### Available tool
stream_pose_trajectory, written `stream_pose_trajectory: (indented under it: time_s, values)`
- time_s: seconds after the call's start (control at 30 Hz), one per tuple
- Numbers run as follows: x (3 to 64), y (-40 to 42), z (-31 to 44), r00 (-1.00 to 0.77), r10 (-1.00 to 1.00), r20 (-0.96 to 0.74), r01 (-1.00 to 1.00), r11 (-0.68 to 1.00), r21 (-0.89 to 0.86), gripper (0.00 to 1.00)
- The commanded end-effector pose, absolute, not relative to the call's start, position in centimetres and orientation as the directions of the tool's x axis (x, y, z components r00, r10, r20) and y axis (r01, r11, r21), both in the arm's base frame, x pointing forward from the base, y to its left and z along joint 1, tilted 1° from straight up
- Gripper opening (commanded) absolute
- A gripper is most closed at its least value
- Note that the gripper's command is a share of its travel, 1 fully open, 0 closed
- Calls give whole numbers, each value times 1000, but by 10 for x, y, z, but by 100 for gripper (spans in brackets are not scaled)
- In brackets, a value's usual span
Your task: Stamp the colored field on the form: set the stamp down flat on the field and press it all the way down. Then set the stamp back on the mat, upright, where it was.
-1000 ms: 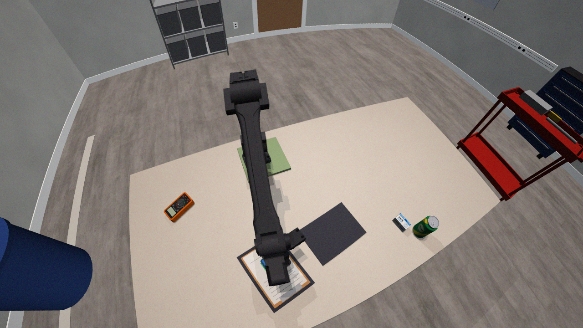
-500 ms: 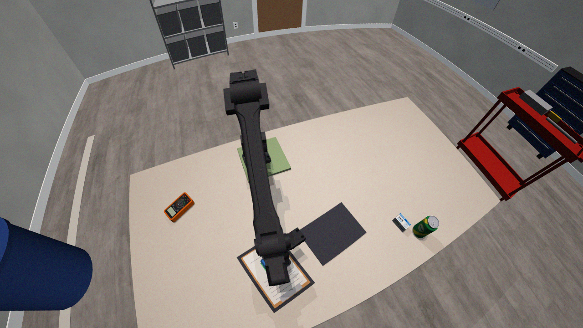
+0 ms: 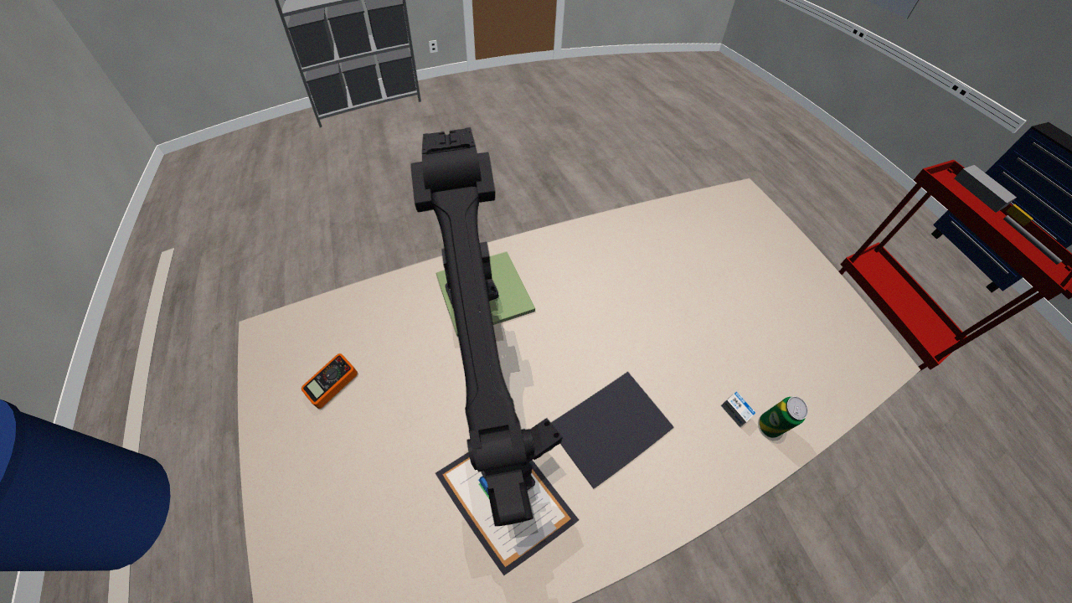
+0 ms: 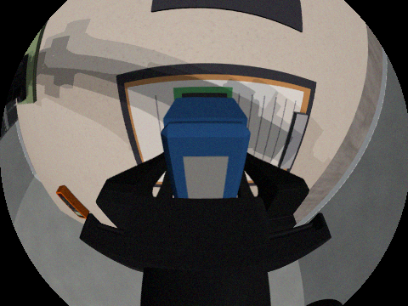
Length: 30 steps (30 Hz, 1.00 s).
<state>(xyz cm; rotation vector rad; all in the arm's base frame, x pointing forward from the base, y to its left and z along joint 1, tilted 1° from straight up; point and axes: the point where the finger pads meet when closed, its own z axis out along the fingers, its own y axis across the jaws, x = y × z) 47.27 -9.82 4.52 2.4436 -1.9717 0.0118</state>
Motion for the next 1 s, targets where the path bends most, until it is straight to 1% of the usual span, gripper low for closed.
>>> stream_pose_trajectory:
  time_s: [0.0,0.3,0.97]
  values:
    - [472,-100,23,217,-976,-1,-976,-217,13,33]
    - [472,-100,8,216,-976,-1,-976,-216,13,33]
    - [472,-100,8,217,-976,-1,-976,-217,13,33]
